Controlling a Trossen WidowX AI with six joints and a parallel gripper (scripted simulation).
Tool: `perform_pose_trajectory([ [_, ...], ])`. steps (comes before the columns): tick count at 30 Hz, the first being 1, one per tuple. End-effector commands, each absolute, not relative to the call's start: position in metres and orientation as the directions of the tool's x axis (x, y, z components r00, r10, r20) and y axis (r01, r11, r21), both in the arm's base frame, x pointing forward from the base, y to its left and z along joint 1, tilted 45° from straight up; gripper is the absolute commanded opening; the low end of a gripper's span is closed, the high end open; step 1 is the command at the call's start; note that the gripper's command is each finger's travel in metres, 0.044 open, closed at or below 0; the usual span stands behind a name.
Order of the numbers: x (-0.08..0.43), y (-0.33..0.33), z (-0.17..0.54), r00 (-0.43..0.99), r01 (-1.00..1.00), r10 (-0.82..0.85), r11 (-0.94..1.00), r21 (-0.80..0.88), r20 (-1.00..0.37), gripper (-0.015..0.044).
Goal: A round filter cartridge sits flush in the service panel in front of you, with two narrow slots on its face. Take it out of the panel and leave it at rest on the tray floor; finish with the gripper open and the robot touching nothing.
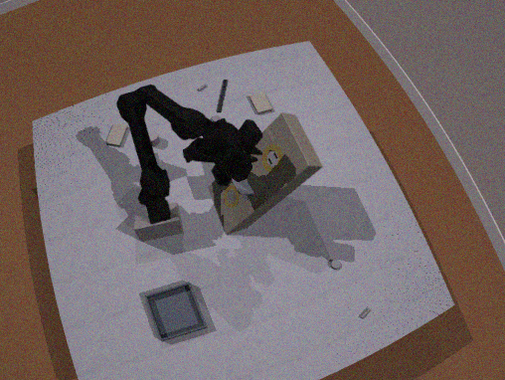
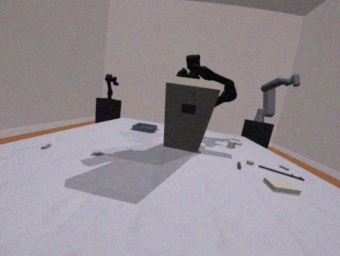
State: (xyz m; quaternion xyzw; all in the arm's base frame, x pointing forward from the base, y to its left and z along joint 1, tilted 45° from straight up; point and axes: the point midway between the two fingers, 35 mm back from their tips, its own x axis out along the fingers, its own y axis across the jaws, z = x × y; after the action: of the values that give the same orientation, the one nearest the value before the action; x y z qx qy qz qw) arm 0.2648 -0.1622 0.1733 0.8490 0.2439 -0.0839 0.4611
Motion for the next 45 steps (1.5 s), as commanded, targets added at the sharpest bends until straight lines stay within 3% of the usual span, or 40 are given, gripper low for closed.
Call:
perform_pose_trajectory([
  [1, 0.257, -0.163, 0.168, 0.872, 0.489, 0.354, -0.587, 0.645, -0.339, 0.0099],
  [45, 0.306, -0.143, 0.15, 0.873, 0.487, 0.354, -0.587, 0.647, -0.336, 0.0099],
])
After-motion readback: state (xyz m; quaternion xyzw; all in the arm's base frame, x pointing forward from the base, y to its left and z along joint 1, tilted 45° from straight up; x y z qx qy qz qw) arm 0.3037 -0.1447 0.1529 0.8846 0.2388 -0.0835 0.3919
